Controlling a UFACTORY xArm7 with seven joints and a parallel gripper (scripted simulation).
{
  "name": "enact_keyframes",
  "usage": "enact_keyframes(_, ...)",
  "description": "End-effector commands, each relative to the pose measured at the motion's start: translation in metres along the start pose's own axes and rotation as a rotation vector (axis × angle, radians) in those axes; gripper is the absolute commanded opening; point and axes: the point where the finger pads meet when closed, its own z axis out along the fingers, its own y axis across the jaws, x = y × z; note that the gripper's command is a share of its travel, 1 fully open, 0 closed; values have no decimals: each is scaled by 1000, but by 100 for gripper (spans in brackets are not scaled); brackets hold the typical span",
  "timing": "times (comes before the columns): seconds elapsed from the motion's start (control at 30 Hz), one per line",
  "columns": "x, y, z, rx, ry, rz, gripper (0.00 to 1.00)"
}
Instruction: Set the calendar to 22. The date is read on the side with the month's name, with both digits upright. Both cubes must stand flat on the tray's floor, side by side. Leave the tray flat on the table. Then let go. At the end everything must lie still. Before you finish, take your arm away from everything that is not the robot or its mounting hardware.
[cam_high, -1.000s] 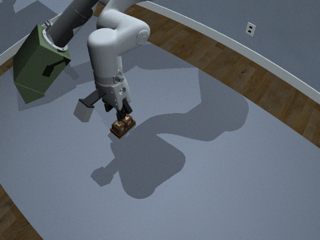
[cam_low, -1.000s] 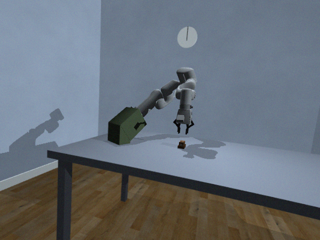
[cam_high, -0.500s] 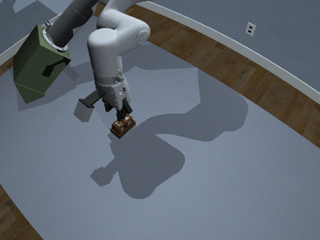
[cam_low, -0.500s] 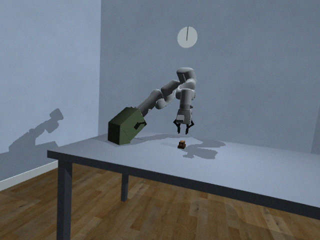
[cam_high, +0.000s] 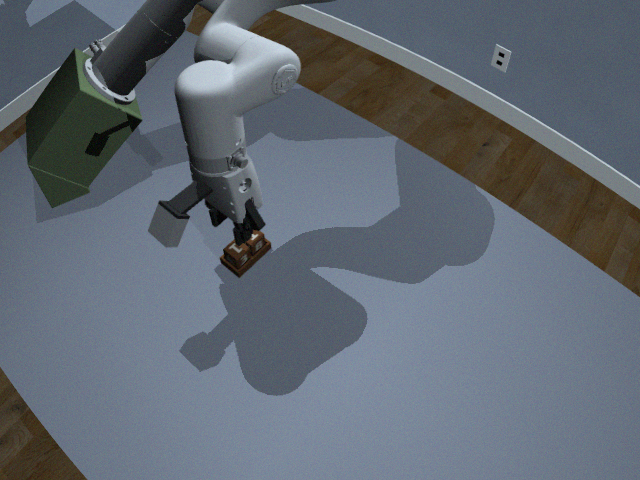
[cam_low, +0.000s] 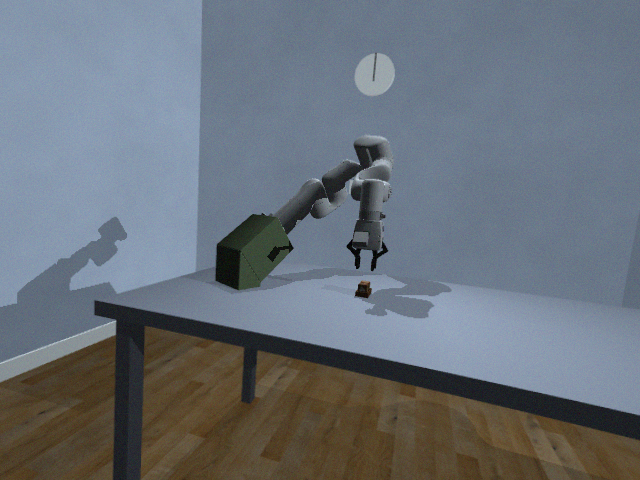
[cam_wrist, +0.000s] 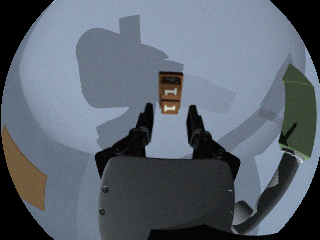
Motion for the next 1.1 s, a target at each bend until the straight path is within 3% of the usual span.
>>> enact_keyframes(0.0, 1, -1, 3, 3, 2, 0, 49)
enact_keyframes(1.07, 1, 0, 41, 3, 2, 0, 49)
